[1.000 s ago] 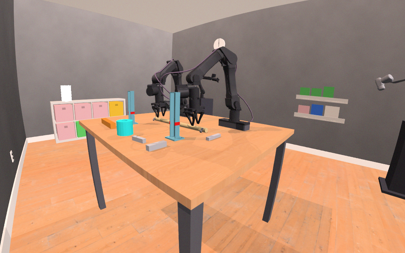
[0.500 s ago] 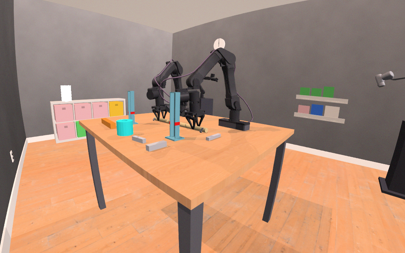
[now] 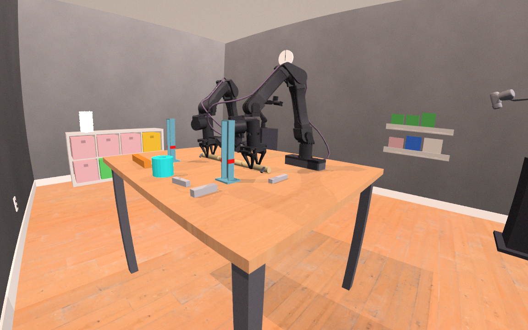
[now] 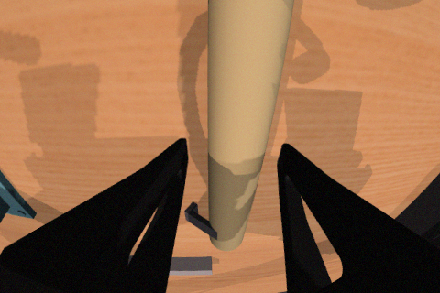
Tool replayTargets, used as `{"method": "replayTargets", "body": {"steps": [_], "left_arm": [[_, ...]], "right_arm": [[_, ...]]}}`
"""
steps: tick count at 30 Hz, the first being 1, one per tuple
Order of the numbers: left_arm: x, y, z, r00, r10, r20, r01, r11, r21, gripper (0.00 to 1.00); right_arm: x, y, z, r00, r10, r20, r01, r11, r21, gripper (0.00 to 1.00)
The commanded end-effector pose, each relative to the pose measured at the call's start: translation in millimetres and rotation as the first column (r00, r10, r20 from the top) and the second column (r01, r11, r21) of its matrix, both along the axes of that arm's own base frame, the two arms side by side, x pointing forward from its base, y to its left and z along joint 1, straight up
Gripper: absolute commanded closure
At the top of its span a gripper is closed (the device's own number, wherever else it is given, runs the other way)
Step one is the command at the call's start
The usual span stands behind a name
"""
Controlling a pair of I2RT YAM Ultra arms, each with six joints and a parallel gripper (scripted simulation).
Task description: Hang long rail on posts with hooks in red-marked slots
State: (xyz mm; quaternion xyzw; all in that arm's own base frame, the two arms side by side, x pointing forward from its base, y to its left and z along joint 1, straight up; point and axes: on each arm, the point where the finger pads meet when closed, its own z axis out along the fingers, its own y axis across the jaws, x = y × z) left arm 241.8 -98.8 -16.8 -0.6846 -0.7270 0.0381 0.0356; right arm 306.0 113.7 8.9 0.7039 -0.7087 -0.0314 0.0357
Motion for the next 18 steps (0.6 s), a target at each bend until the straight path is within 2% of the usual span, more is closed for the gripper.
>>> {"method": "replayTargets", "body": {"steps": [1, 2, 6, 7, 9, 10, 12, 18], "left_arm": [[-3.0, -3.2, -3.6, 1.0, -0.007, -0.001, 0.006, 1.0, -0.003, 0.52], [-3.0, -3.2, -3.6, 1.0, -0.007, -0.001, 0.006, 1.0, -0.003, 0.52], [-0.3, -2.0, 0.1, 1.0, -0.005, 0.004, 0.005, 1.0, -0.002, 0.52], [-0.3, -2.0, 0.1, 1.0, -0.005, 0.004, 0.005, 1.0, -0.002, 0.52], [-0.3, -2.0, 0.1, 1.0, -0.005, 0.004, 0.005, 1.0, -0.002, 0.52], [-0.3, -2.0, 0.1, 1.0, -0.005, 0.004, 0.005, 1.0, -0.002, 0.52], [-0.3, -2.0, 0.1, 1.0, -0.005, 0.004, 0.005, 1.0, -0.002, 0.52], [-0.3, -2.0, 0.1, 1.0, -0.005, 0.004, 0.005, 1.0, -0.002, 0.52]], "right_arm": [[0.3, 4.6, 1.4, 1.0, 0.004, 0.002, -0.004, 1.0, 0.012, 0.6], [-0.1, 3.5, -1.0, 1.0, 0.004, -0.008, -0.004, 1.0, 0.009, 0.65], [-0.1, 3.5, -1.0, 1.0, 0.004, -0.008, -0.004, 1.0, 0.009, 0.65], [-0.1, 3.5, -1.0, 1.0, 0.004, -0.008, -0.004, 1.0, 0.009, 0.69], [-0.1, 3.5, -1.0, 1.0, 0.004, -0.008, -0.004, 1.0, 0.009, 0.69], [-0.1, 3.5, -1.0, 1.0, 0.004, -0.008, -0.004, 1.0, 0.009, 0.73], [2.5, 5.0, 0.2, 1.0, 0.01, -0.002, -0.009, 1.0, 0.02, 0.73], [4.0, 3.5, 1.0, 1.0, 0.007, -0.002, -0.007, 1.0, 0.02, 0.82]]}}
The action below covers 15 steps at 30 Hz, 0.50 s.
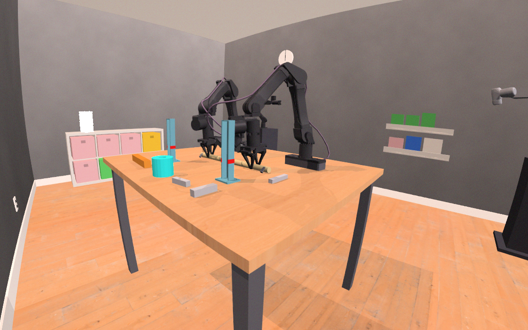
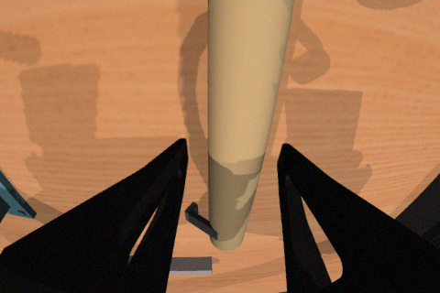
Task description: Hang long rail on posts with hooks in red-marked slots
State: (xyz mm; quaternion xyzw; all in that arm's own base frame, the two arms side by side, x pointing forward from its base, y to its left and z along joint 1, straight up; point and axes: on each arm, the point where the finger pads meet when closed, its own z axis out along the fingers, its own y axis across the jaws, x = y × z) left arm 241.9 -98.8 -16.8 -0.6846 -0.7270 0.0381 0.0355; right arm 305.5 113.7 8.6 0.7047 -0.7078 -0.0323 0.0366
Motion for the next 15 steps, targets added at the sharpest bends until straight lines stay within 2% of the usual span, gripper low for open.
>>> {"method": "replayTargets", "body": {"steps": [1, 2, 6, 7, 8, 10, 11, 13, 14, 15], "left_arm": [[-0.3, -2.0, 0.2, 1.0, -0.005, 0.003, 0.005, 1.0, -0.002, 0.52], [-0.3, -2.0, 0.2, 1.0, -0.005, 0.003, 0.005, 1.0, -0.002, 0.52], [-0.3, -2.0, 0.2, 1.0, -0.005, 0.003, 0.005, 1.0, -0.002, 0.52], [-0.3, -2.0, 0.2, 1.0, -0.005, 0.003, 0.005, 1.0, -0.002, 0.52], [-0.3, -2.0, 0.2, 1.0, -0.005, 0.003, 0.005, 1.0, -0.002, 0.56], [-0.3, -2.0, 0.2, 1.0, -0.005, 0.003, 0.005, 1.0, -0.002, 0.56], [-0.3, -2.0, 0.2, 1.0, -0.005, 0.003, 0.005, 1.0, -0.002, 0.61], [-0.3, -2.0, 0.2, 1.0, -0.005, 0.003, 0.005, 1.0, -0.002, 0.61], [-0.3, -2.0, 0.2, 1.0, -0.005, 0.003, 0.005, 1.0, -0.002, 0.65], [-0.3, -2.0, 0.2, 1.0, -0.005, 0.003, 0.005, 1.0, -0.002, 0.65]], "right_arm": [[4.6, 3.5, 1.3, 1.0, 0.005, 0.001, -0.005, 1.0, 0.02, 0.93], [4.6, 3.5, 1.3, 1.0, 0.004, 0.001, -0.004, 1.0, 0.02, 1.0], [4.6, 3.5, 1.3, 1.0, 0.003, 0.001, -0.003, 1.0, 0.02, 1.0], [4.6, 3.5, 1.3, 1.0, 0.003, 0.001, -0.003, 1.0, 0.02, 0.89], [4.6, 3.5, 1.3, 1.0, 0.003, 0.001, -0.003, 1.0, 0.02, 0.81], [2.7, 2.2, 1.8, 1.0, 0.001, 0.005, -0.001, 1.0, 0.012, 0.81], [2.7, 2.2, 1.8, 1.0, 0.001, 0.005, -0.001, 1.0, 0.012, 0.81], [2.7, 2.2, 1.8, 1.0, 0.001, 0.005, -0.001, 1.0, 0.012, 0.81], [2.7, 2.2, 1.8, 1.0, 0.001, 0.005, -0.001, 1.0, 0.012, 0.81], [2.7, 2.2, 1.8, 1.0, 0.001, 0.005, -0.001, 1.0, 0.012, 0.81]]}}
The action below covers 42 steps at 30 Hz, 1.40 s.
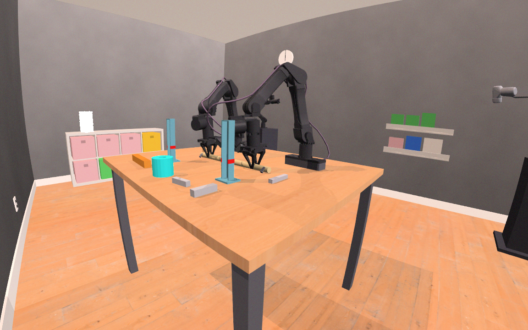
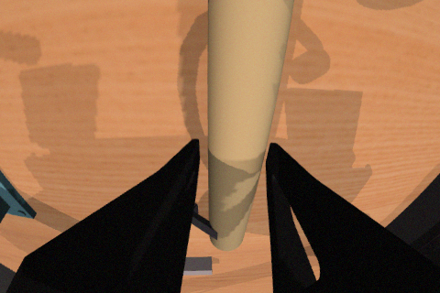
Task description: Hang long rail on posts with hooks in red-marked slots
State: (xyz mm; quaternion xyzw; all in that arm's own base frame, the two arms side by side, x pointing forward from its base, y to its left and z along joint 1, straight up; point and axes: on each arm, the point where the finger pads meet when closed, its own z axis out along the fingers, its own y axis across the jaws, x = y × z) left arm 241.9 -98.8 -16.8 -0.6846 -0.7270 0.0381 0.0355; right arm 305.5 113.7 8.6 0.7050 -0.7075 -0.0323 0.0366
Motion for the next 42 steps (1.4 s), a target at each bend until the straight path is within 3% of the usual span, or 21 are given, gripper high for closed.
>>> {"method": "replayTargets", "body": {"steps": [1, 5, 9, 15, 17, 19, 21, 34, 42], "left_arm": [[-0.3, -1.9, 0.2, 1.0, -0.005, 0.003, 0.005, 1.0, -0.002, 0.65], [-0.7, -0.9, -2.1, 1.0, -0.008, -0.005, 0.008, 1.0, 0.001, 0.73], [-0.7, -0.9, -2.1, 1.0, -0.008, -0.005, 0.008, 1.0, 0.001, 0.73], [0.5, -1.4, 0.2, 1.0, -0.005, 0.003, 0.005, 1.0, -0.002, 0.82], [0.5, -1.4, 0.2, 1.0, -0.005, 0.003, 0.005, 1.0, -0.002, 1.0], [0.5, -1.4, 0.2, 1.0, -0.005, 0.003, 0.005, 1.0, -0.002, 1.0], [1.3, -0.8, 0.2, 1.0, -0.005, 0.003, 0.005, 1.0, -0.002, 0.82], [0.9, -0.8, 5.4, 1.0, -0.004, 0.006, 0.004, 1.0, -0.003, 0.82], [0.6, -0.9, 14.4, 0.998, -0.005, 0.066, 0.005, 1.0, 0.0, 0.82]], "right_arm": [[2.7, 2.2, 1.8, 1.0, 0.0, 0.005, 0.0, 1.0, 0.012, 0.81], [2.7, 2.2, 1.8, 1.0, 0.0, 0.005, 0.0, 1.0, 0.012, 0.81], [2.7, 2.2, 1.8, 1.0, 0.0, 0.005, 0.0, 1.0, 0.012, 0.81], [2.7, 2.2, 1.8, 1.0, 0.0, 0.005, 0.0, 1.0, 0.012, 0.81], [2.7, 2.2, 1.8, 1.0, 0.0, 0.005, 0.0, 1.0, 0.012, 0.81], [2.7, 2.2, 1.8, 1.0, 0.0, 0.005, 0.0, 1.0, 0.012, 0.81], [2.7, 2.2, 1.8, 1.0, 0.0, 0.005, 0.0, 1.0, 0.012, 0.81], [2.4, 2.2, 7.1, 1.0, 0.001, 0.007, -0.001, 1.0, 0.012, 0.81], [1.6, 2.2, 16.4, 0.998, -0.001, 0.067, 0.0, 1.0, 0.011, 0.81]]}}
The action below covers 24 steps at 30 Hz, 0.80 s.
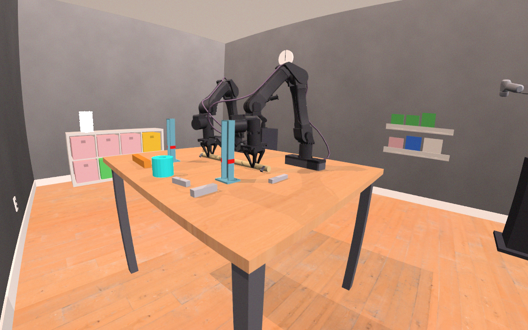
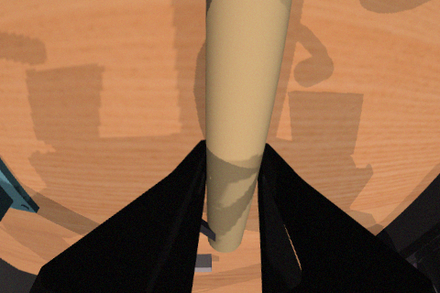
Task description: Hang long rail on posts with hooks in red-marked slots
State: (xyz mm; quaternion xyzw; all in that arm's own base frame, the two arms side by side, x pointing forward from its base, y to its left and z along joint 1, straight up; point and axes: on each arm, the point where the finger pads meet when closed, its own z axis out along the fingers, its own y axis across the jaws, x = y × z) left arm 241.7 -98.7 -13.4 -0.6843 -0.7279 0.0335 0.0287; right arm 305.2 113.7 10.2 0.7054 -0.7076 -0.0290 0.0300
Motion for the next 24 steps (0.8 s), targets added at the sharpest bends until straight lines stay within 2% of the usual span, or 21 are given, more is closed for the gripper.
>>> {"method": "replayTargets", "body": {"steps": [1, 7, 14, 16, 24], "left_arm": [[0.7, -1.0, 13.2, 0.998, -0.007, 0.069, 0.007, 1.0, 0.003, 0.82], [0.8, -1.1, 26.4, 0.976, -0.012, 0.215, 0.01, 1.0, 0.012, 0.82], [4.5, -1.1, 44.2, 0.899, -0.021, 0.438, 0.01, 1.0, 0.026, 0.82], [4.5, -1.1, 44.2, 0.899, -0.021, 0.438, 0.01, 1.0, 0.026, 0.82], [14.7, -1.0, 54.3, 0.826, -0.027, 0.563, 0.009, 0.999, 0.035, 0.82]], "right_arm": [[1.6, 2.2, 17.0, 0.997, -0.002, 0.073, 0.001, 1.0, 0.006, 0.81], [0.3, 2.4, 31.4, 0.975, -0.006, 0.22, 0.006, 1.0, 0.002, 0.81], [1.8, 2.4, 49.9, 0.896, -0.011, 0.444, 0.013, 1.0, -0.002, 0.81], [1.8, 2.4, 49.9, 0.896, -0.011, 0.444, 0.013, 1.0, -0.002, 0.81], [10.8, 2.1, 60.3, 0.821, -0.013, 0.57, 0.017, 1.0, -0.002, 0.81]]}}
